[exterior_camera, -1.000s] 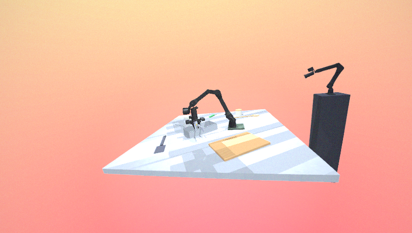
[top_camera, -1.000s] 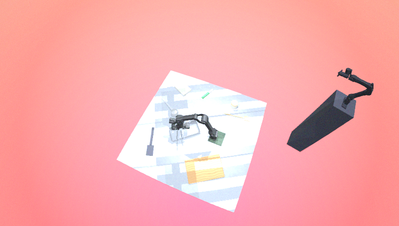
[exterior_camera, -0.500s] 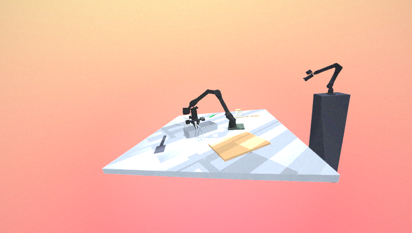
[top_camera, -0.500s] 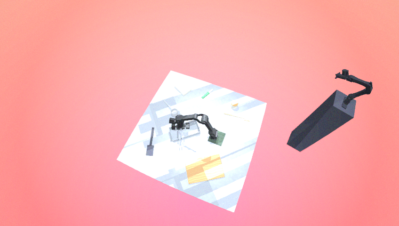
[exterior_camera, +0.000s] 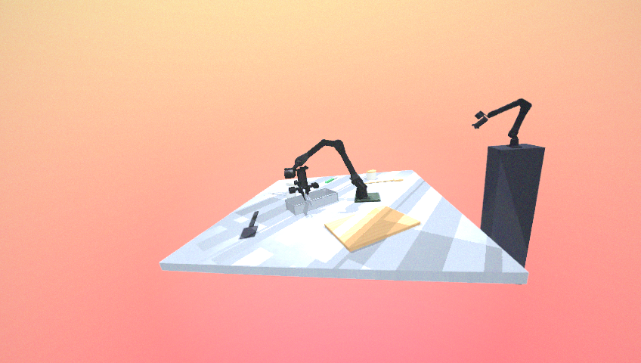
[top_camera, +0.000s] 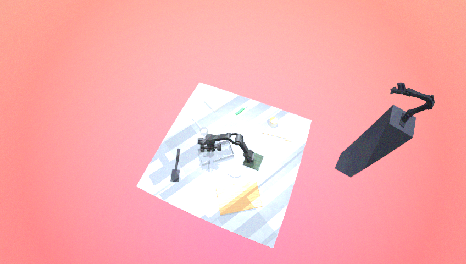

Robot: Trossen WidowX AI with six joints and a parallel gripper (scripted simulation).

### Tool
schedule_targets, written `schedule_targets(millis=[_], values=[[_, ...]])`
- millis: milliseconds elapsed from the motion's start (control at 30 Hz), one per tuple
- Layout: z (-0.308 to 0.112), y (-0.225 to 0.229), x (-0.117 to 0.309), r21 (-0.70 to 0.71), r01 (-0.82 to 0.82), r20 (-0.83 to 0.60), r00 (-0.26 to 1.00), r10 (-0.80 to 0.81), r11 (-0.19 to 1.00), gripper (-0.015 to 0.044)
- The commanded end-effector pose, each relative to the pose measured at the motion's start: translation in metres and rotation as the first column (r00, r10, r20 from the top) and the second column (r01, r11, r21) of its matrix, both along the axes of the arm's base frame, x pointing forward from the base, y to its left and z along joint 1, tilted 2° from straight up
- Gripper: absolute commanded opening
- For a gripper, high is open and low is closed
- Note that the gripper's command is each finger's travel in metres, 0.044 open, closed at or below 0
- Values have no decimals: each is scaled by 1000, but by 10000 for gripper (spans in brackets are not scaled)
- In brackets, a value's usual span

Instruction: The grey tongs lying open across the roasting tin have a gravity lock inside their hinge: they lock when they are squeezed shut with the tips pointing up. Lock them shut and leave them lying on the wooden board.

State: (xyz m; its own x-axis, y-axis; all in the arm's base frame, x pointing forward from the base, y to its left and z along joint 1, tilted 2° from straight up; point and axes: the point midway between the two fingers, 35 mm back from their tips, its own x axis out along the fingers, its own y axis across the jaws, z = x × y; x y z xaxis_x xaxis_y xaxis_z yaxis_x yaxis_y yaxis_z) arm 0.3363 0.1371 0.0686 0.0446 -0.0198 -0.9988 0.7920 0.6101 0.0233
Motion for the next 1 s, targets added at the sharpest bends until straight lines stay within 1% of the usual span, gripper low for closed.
schedule_targets(millis=[0, 100, 333, 400, 733, 967], values=[[6, 1, 1, 1, 0, 2, 1000, 0, 1000, -150], [29, 3, 4, 2, -1, 2, 1000, 0, 1000, -150], [111, 3, -1, 4, -3, 0, 1000, 3, 1000, -150], [127, 2, -5, 4, -4, -1, 1000, 4, 1000, -150], [126, 2, -6, -1, -5, -3, 1000, 5, 1000, -150], [125, 30, -18, 11, 81, 0, 997, -81, 997, -150]])
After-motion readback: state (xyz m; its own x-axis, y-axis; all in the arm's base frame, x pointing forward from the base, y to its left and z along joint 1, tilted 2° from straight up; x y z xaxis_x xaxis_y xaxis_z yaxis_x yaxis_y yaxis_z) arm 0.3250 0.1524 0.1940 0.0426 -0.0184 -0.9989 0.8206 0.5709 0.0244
